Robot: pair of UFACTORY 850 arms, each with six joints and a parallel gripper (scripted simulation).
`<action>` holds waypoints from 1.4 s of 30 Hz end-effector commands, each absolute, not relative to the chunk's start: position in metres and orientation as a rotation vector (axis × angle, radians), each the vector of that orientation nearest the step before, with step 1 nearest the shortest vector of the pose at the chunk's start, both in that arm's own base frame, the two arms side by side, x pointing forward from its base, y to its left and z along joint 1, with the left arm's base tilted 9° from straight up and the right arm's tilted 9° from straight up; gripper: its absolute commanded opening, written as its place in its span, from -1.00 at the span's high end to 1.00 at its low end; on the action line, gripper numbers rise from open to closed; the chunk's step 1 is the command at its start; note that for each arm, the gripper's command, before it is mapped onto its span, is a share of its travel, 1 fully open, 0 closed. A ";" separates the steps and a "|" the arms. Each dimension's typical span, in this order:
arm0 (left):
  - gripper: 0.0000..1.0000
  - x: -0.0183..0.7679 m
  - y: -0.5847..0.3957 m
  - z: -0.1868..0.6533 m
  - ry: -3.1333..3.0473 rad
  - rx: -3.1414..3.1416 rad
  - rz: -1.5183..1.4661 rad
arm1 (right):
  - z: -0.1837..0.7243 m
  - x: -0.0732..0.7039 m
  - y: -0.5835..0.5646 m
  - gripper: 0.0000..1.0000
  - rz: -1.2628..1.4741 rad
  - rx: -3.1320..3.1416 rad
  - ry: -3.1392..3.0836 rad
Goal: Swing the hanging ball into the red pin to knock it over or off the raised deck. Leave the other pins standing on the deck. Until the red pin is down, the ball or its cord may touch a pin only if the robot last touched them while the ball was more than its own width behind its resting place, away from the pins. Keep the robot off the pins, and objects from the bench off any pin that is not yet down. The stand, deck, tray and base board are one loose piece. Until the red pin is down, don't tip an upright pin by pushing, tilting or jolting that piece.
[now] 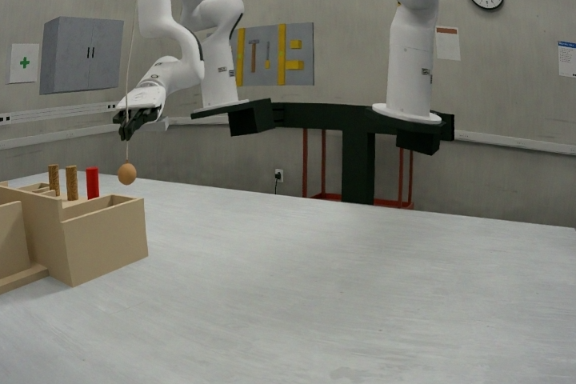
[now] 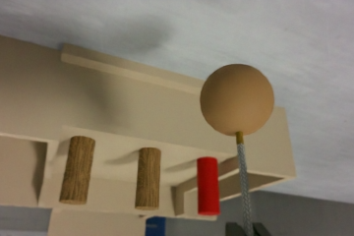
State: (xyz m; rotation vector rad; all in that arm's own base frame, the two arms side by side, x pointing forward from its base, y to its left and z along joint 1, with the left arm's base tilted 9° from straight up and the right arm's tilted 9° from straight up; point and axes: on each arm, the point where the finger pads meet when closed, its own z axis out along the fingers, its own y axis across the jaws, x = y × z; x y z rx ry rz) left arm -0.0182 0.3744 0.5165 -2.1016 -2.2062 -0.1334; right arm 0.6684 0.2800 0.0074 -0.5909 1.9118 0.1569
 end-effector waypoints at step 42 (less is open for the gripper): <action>-1.00 -0.018 0.375 0.518 -2.205 -2.100 -0.136 | 0.045 0.526 0.210 1.00 0.034 -0.661 2.312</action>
